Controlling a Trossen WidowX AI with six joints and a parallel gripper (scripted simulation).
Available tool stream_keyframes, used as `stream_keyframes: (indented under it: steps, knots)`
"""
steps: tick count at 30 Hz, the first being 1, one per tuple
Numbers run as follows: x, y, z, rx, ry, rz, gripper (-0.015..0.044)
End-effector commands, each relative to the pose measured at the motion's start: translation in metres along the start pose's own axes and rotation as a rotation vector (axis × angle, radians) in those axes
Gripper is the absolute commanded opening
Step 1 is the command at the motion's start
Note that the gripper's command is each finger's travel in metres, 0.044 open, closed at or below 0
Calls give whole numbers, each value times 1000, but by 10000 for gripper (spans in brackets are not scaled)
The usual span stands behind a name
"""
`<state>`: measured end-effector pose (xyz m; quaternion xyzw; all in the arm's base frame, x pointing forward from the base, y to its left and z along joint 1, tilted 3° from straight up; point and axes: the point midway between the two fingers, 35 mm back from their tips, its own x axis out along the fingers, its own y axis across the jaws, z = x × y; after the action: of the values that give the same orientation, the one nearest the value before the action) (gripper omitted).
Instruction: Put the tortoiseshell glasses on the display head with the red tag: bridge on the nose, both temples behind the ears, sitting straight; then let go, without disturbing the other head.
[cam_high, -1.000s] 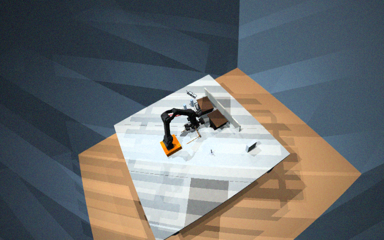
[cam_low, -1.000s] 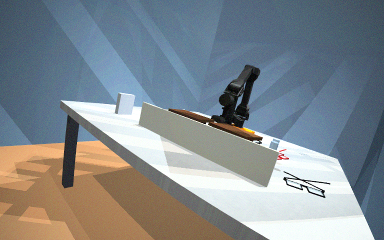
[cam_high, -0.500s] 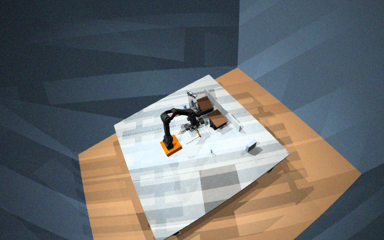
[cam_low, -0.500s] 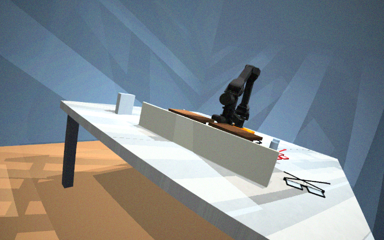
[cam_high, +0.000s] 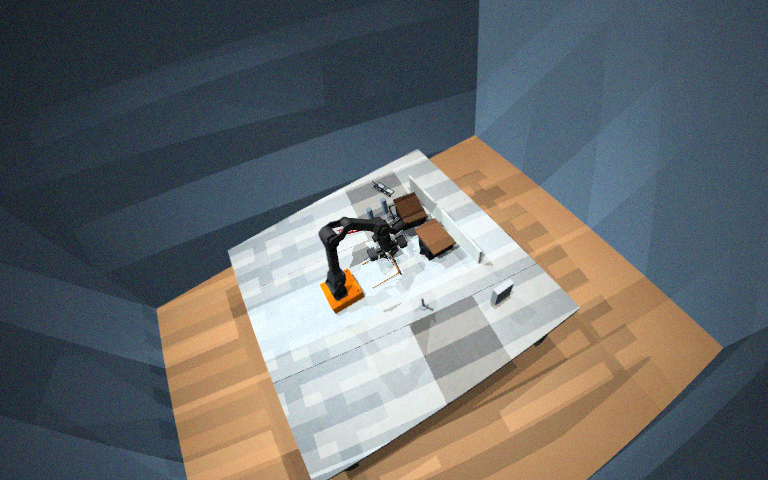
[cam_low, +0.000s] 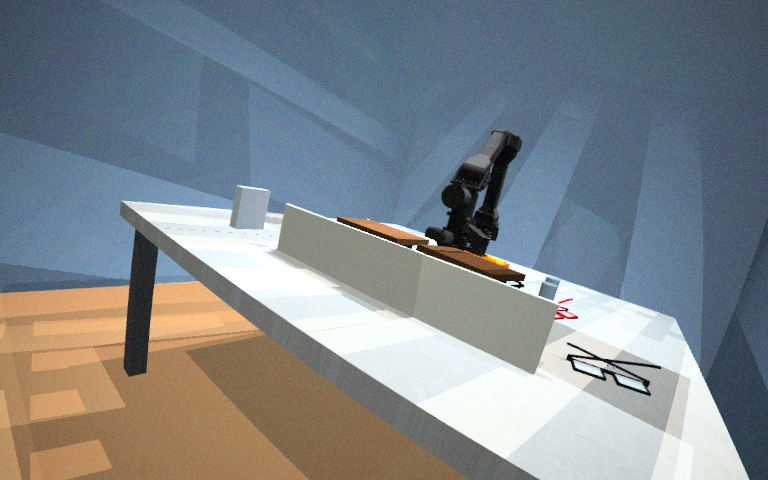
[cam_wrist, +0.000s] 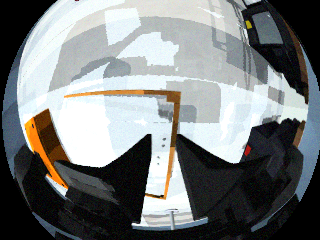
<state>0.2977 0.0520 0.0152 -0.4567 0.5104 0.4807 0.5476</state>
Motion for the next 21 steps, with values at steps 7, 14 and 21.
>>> stream_keyframes:
  steps: [7,14,21]
  knots:
    - [-11,2,0,5,1,11,107]
    - [-48,-7,-1,5,1,10,107]
    - [-43,-9,0,9,0,-3,200]
